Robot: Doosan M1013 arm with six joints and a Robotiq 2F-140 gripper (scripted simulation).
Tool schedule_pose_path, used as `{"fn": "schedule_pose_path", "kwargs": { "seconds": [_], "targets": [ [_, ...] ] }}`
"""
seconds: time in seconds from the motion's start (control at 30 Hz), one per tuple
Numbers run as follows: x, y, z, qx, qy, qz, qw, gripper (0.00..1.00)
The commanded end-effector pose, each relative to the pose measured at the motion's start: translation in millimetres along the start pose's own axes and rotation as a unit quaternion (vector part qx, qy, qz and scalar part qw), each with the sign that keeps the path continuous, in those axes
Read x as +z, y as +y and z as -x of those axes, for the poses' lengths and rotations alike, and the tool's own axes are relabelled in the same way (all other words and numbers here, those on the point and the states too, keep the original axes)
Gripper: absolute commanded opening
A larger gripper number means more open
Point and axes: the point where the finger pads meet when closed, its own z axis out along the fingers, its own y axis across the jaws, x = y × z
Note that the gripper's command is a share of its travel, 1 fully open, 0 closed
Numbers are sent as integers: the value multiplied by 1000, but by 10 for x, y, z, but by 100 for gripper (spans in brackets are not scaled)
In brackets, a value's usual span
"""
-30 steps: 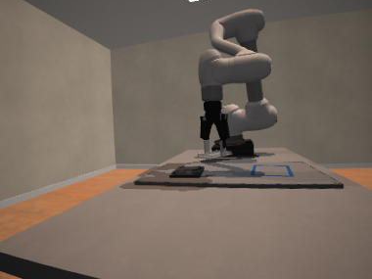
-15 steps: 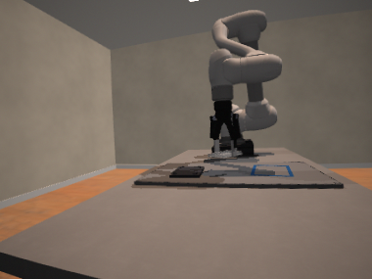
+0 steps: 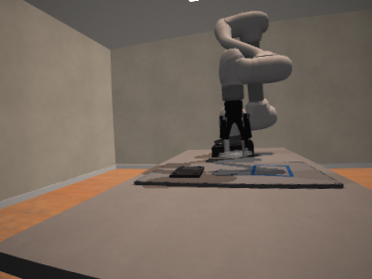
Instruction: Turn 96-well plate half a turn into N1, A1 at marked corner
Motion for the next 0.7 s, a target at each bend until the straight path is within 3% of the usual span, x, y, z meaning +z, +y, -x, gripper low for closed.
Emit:
{"fn": "schedule_pose_path", "kwargs": {
  "seconds": [0.0,0.67],
  "targets": [
    [2,-66,63,0,0,0,1000,0],
    [23,-496,481,0,0,0,1000,0]
  ]
}}
